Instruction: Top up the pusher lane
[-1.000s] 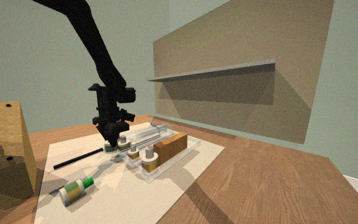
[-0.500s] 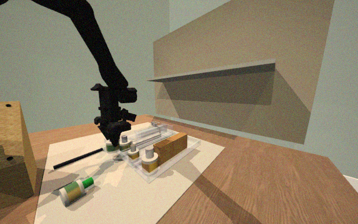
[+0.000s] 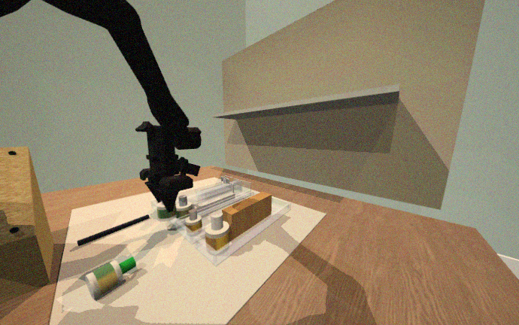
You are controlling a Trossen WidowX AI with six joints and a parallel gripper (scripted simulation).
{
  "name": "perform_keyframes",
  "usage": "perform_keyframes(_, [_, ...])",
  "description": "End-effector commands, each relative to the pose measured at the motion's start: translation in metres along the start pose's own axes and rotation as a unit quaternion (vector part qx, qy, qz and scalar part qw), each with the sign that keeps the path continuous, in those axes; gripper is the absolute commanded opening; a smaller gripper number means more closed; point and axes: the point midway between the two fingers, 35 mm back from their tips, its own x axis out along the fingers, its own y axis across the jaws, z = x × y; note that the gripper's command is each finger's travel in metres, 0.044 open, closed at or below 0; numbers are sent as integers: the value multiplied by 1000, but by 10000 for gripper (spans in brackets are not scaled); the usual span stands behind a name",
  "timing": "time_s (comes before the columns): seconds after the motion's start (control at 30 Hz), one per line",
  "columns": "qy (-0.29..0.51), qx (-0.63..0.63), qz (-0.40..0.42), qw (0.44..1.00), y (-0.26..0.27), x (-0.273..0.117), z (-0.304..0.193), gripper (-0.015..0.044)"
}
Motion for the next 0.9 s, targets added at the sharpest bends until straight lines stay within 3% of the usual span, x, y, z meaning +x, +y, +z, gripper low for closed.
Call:
perform_keyframes(0.0, [-13,10,0,1000,-2,-3,13,0])
perform_keyframes(0.87, [-14,10,0,1000,-2,-5,25,0])
